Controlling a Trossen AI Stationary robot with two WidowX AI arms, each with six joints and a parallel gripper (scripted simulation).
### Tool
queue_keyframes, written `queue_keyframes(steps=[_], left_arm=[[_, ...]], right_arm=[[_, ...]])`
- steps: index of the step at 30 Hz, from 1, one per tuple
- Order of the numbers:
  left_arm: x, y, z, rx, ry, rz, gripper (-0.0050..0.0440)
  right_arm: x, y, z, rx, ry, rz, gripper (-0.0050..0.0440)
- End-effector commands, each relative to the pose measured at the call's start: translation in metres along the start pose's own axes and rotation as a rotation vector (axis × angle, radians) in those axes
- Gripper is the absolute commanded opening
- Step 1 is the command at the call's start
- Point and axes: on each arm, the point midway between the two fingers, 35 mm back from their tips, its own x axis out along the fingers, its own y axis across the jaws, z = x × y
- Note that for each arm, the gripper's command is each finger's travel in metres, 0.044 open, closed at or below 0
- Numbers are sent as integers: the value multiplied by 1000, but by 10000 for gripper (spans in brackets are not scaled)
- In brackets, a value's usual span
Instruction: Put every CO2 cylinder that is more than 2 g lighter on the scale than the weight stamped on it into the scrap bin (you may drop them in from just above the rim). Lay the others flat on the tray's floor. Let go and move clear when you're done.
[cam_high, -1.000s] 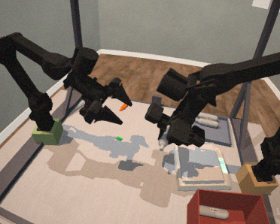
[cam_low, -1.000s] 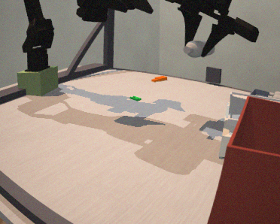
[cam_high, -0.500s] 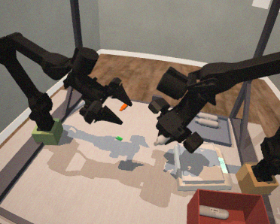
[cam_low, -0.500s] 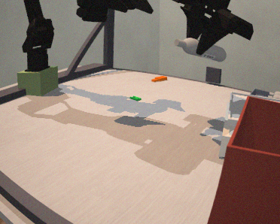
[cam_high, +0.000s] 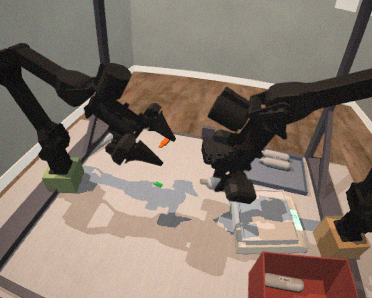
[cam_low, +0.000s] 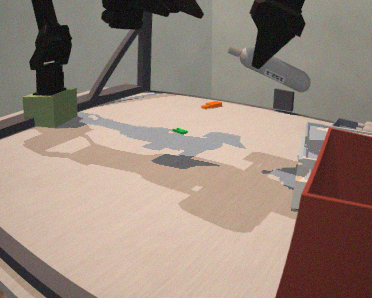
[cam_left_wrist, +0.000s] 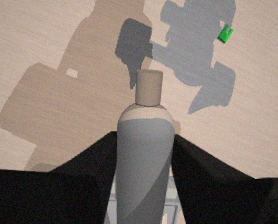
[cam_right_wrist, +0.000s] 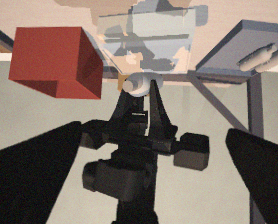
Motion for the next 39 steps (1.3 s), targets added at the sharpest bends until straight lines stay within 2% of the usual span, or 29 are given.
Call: queue_keyframes(steps=[1, 10, 12, 27, 29, 34, 39], left_arm=[[-11, -4, 10, 216, -35, -23, -50], [-5, -1, 4, 642, -11, -21, -50], [-5, -1, 4, 642, -11, -21, -50], [-2, 3, -1, 1390, -1, -36, -50], [-2, 3, -1, 1390, -1, -36, -50], [-2, 3, -1, 1666, -7, -42, -50], [-2, 4, -2, 1843, -11, -47, -50]], right_arm=[[-2, 0, -6, -2, 18, 0, 440], [-2, 0, -6, -2, 18, 0, 440], [-2, 0, -6, -2, 18, 0, 440], [-2, 0, -6, -2, 18, 0, 440], [-2, 0, -6, -2, 18, 0, 440], [-2, 0, -6, -2, 18, 0, 440], [-2, 0, -6, -2, 18, 0, 440]])
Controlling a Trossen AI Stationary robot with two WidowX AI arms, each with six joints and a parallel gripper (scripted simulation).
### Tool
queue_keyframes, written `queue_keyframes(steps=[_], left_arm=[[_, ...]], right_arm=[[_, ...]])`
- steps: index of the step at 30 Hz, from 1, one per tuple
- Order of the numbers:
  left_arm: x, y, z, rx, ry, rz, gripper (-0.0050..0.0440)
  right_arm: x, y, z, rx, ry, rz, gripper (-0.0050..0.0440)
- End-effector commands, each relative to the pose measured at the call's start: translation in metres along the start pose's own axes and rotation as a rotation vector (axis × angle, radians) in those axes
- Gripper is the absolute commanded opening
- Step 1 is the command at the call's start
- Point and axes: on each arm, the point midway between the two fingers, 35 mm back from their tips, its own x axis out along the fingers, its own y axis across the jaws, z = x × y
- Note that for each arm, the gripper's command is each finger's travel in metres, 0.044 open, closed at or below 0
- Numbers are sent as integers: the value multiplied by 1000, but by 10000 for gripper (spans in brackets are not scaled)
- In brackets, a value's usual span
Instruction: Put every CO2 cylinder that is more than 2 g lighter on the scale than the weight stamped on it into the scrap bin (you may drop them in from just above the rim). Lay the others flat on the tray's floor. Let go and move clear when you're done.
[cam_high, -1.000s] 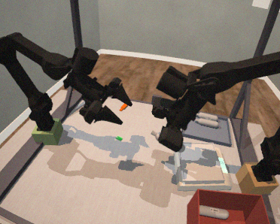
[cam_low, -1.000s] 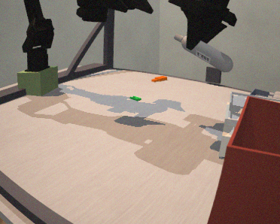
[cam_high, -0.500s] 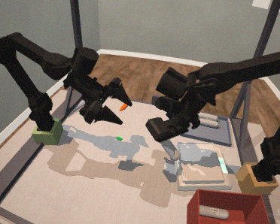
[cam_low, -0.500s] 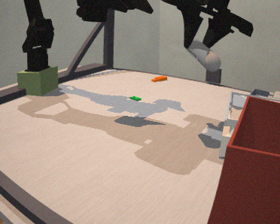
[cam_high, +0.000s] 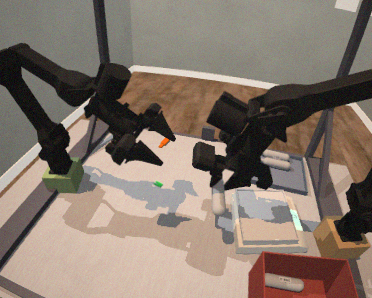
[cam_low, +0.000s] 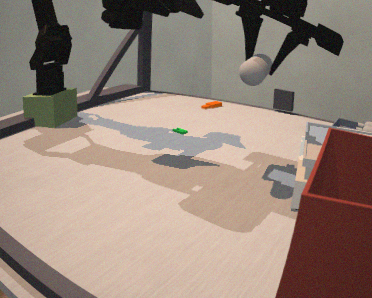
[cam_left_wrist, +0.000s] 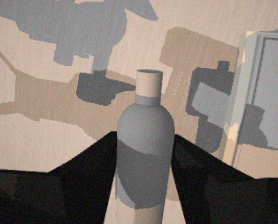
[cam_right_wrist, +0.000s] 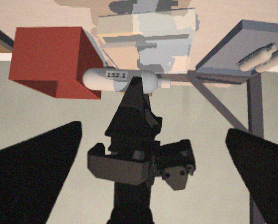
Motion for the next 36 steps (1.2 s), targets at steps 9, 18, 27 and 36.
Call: queue_keyframes(steps=[9, 18, 27, 36], left_arm=[[-5, 3, 0, 233, -7, 14, -50], [-6, 9, 1, 234, -9, 26, -50], [-9, 4, 0, 235, -21, 144, -50], [-8, 2, 0, 233, -38, 301, -50]], right_arm=[[-2, 0, -6, -2, 18, 0, 440], [-2, 0, -6, -2, 18, 0, 440], [-2, 0, -6, -2, 18, 0, 440], [-2, 0, -6, -2, 18, 0, 440]])
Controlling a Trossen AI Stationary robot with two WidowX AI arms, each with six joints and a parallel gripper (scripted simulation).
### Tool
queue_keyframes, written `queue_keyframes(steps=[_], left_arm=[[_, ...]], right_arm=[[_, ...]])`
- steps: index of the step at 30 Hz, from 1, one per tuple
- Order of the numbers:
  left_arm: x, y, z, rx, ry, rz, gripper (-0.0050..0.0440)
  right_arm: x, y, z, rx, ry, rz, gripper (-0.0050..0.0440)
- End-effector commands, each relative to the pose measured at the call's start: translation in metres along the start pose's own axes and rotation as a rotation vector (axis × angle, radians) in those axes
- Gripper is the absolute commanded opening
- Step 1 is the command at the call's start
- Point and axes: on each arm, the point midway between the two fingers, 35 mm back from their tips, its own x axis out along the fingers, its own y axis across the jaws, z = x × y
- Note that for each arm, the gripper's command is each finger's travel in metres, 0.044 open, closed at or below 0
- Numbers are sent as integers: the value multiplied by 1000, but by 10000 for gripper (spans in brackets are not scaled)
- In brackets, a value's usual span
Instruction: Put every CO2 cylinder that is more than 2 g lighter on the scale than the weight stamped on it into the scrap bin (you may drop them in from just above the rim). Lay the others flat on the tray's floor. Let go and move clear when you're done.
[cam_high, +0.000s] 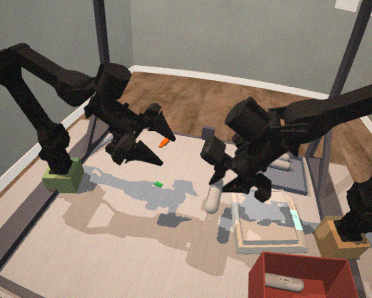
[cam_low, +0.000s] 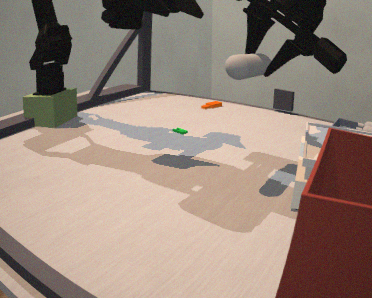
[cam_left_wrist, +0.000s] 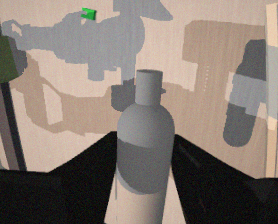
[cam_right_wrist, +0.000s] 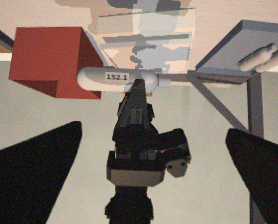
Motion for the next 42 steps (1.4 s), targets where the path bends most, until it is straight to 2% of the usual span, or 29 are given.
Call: queue_keyframes(steps=[1, 11, 12, 16, 22, 30, 42], left_arm=[[-8, 7, 0, 3, 0, 103, -50], [-8, 7, 0, 4, 1, 124, -50], [-10, 16, 0, 4, 1, 136, -50], [-8, 16, 0, 4, 1, 128, -50], [-8, 16, 0, 4, 1, 131, -50], [-8, 12, 0, 4, 1, 123, -50], [-8, 12, 0, 4, 1, 123, -50]], right_arm=[[-2, 0, -6, -2, 18, 0, 440], [-2, 0, -6, -2, 18, 0, 440], [-2, 0, -6, -2, 18, 0, 440], [-1, 0, -6, -4, 17, 0, 440], [11, 0, -15, -5, 25, 0, 440], [43, 0, -27, -3, 26, -1, 440], [45, 0, -29, -3, 28, -1, 440]])
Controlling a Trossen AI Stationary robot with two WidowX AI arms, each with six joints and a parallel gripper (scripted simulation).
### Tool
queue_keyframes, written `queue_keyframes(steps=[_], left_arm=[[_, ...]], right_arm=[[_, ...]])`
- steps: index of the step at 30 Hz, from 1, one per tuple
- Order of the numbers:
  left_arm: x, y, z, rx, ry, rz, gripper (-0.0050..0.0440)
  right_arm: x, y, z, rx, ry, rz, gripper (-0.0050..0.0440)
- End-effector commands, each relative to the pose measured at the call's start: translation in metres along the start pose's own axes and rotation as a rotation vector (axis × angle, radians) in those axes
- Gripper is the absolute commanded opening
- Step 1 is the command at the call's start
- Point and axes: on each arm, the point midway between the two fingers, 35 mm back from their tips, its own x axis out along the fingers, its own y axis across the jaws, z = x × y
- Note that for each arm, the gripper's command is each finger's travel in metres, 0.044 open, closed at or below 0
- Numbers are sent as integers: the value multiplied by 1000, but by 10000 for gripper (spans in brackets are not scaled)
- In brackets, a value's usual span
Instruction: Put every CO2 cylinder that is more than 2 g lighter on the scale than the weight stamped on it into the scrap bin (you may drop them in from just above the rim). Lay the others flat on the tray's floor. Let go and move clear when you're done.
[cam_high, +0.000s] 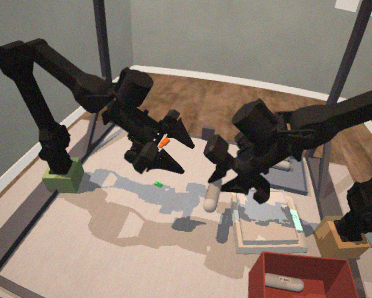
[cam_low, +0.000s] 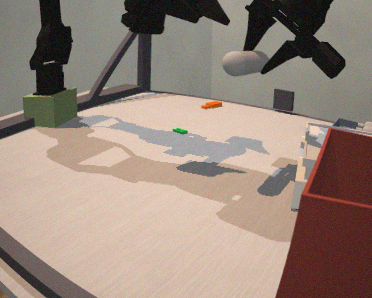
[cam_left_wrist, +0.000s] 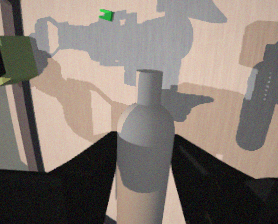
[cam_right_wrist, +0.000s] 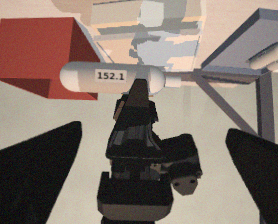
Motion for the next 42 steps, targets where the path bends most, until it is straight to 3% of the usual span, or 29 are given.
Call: queue_keyframes(steps=[1, 7, 14, 26, 42], left_arm=[[-6, 10, 0, 2, 0, 32, -50], [-6, 10, 0, 2, 0, 32, -50], [-5, 12, 1, -80, 25, 5, -50], [-6, 12, 5, -600, 186, -165, -50], [-6, 12, 3, -1071, 326, -322, -50]], right_arm=[[-2, 1, -14, -1, 32, -1, 440], [-3, 0, -9, 0, 23, -1, 440], [-11, -2, -21, 84, 32, -27, 440], [-46, -16, -45, 683, -71, -217, 440], [-80, -34, -56, 1329, -200, -419, 440]])
